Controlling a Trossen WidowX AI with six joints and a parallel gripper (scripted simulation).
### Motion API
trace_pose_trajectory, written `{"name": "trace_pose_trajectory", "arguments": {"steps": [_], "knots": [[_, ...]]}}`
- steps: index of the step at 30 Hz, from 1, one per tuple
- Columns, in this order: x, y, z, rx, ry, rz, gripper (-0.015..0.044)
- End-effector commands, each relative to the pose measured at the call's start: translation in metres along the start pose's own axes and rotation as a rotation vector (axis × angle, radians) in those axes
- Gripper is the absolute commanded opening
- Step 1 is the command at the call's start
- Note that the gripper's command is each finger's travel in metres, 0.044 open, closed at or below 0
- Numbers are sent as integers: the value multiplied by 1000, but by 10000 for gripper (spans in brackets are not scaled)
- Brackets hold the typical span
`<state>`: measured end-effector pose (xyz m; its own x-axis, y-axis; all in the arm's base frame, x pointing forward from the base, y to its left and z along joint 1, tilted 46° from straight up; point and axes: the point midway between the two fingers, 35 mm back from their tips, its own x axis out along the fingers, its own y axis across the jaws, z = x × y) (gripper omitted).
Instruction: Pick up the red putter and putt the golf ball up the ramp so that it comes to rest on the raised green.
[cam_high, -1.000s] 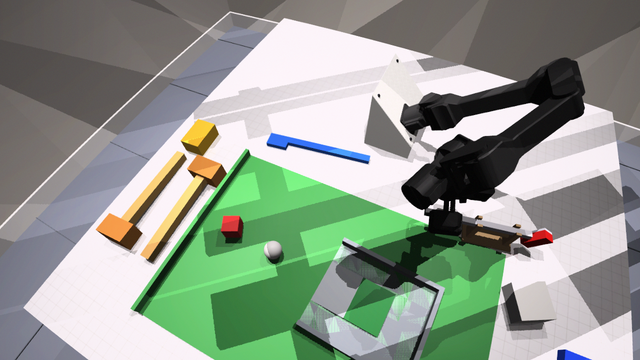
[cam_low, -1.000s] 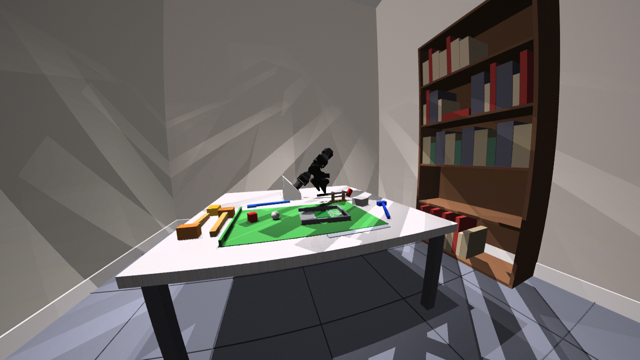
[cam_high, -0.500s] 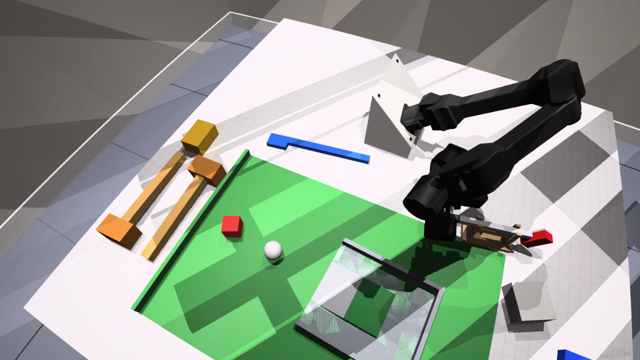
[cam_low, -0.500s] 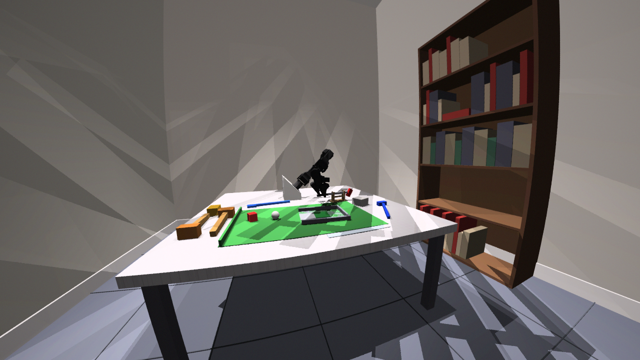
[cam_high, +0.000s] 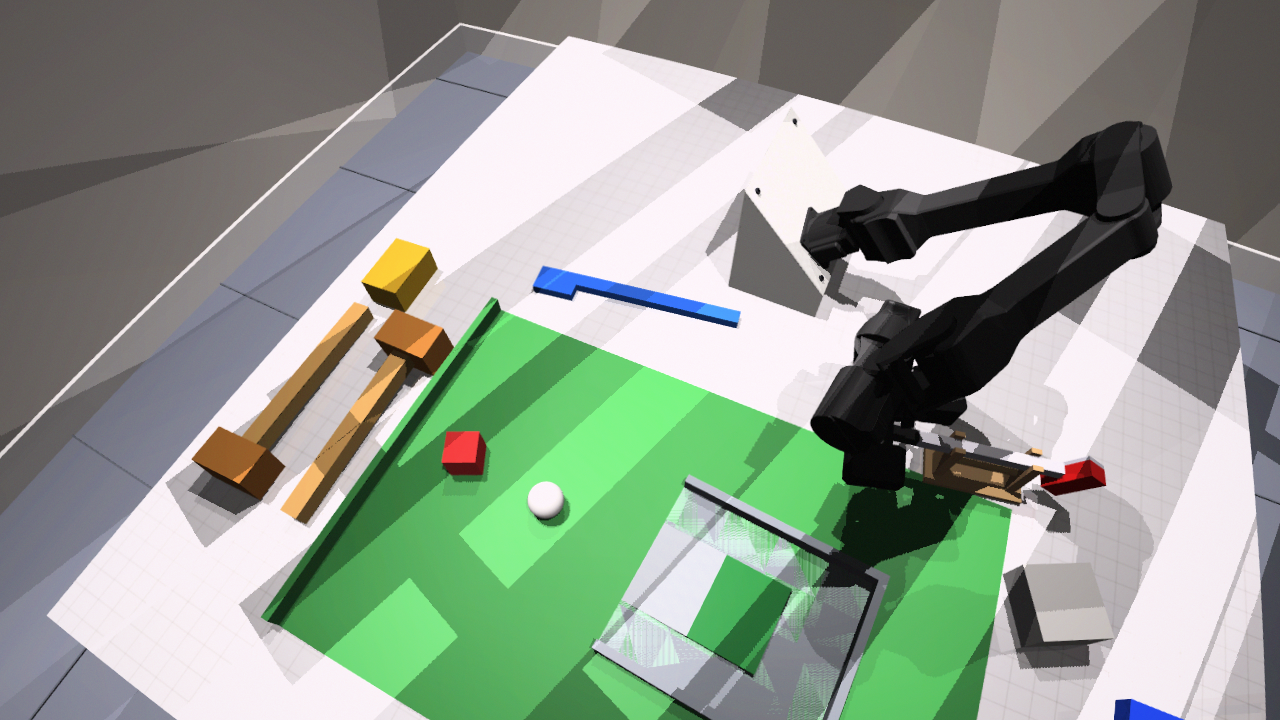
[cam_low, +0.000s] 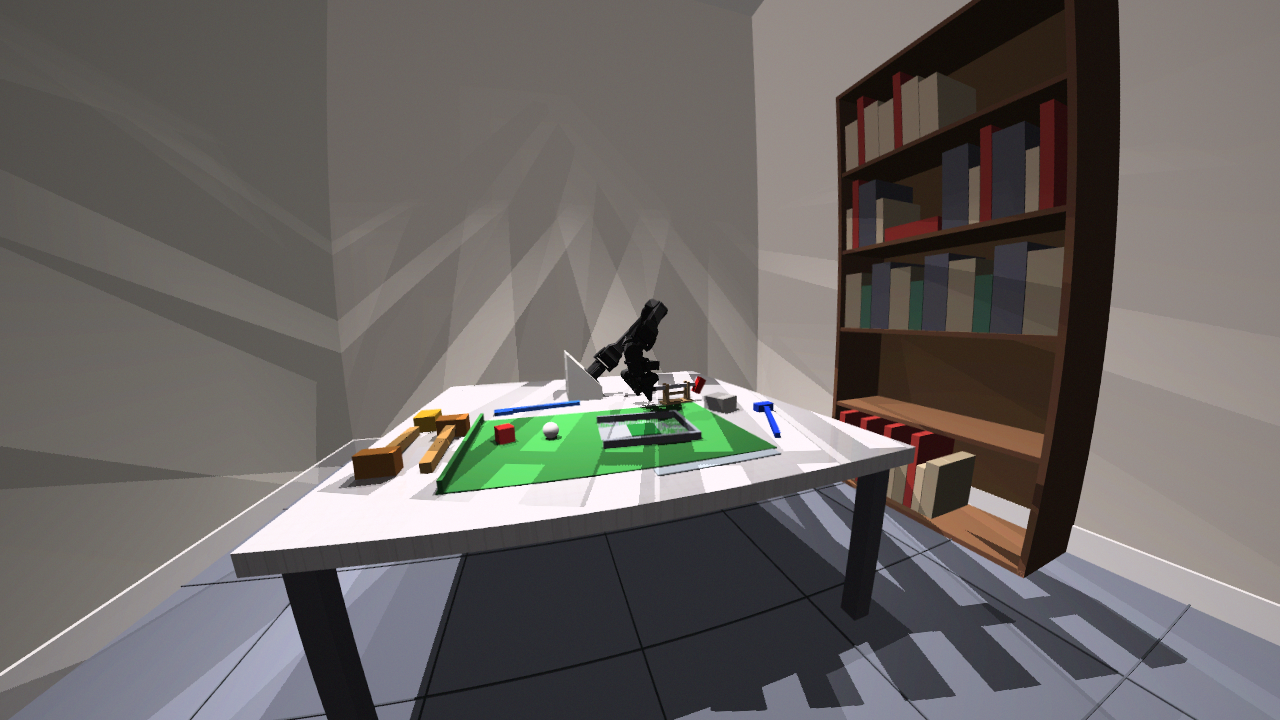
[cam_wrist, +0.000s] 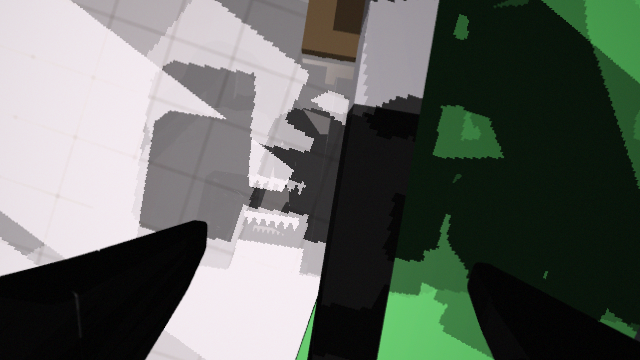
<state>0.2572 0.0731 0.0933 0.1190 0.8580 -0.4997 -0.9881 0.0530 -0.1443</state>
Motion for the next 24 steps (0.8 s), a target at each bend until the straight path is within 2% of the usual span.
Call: {"name": "trace_pose_trajectory", "arguments": {"steps": [1, 16, 19, 24], "knots": [[0, 0, 0, 0, 0, 0, 414], [0, 0, 0, 0, 0, 0, 20], [0, 0, 0, 0, 0, 0, 0], [-5, -1, 0, 2, 4, -2, 0]]}}
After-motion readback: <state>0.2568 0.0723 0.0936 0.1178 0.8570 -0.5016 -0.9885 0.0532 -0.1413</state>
